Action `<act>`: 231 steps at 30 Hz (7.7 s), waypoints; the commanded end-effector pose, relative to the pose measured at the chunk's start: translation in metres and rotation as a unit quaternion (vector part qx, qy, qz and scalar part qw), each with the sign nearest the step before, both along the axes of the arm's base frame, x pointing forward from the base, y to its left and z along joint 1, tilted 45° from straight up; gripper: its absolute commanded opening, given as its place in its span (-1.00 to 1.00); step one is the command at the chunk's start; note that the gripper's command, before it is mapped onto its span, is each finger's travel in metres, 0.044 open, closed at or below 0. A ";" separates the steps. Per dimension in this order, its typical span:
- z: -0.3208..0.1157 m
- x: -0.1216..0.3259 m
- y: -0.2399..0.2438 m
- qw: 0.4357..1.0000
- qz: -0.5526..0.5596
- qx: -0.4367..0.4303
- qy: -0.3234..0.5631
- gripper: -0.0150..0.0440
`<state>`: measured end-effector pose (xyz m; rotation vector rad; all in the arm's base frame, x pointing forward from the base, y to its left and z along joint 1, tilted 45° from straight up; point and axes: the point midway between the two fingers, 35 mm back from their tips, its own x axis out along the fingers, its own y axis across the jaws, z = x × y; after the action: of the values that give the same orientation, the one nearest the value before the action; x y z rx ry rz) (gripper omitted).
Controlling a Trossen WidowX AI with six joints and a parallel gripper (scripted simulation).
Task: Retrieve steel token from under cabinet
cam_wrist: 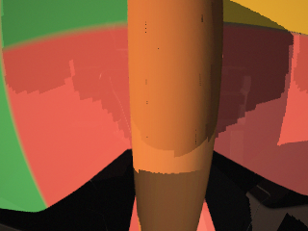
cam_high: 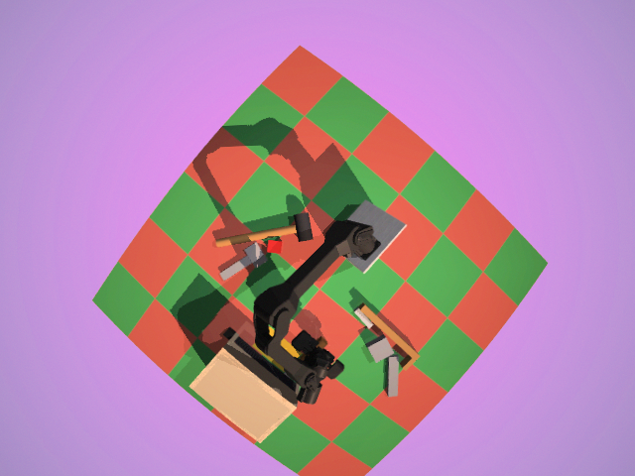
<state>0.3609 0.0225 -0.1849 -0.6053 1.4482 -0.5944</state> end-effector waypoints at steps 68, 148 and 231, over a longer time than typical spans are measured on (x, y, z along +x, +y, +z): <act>0.017 0.040 -0.015 1.000 0.000 -0.001 -0.010 -0.49; 0.034 0.000 -0.037 1.000 0.000 -0.002 -0.009 -0.49; 0.027 -0.094 -0.037 1.000 0.000 -0.002 -0.006 -0.49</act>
<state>0.2759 -0.0137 -0.1574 -0.6016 1.4275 -0.5996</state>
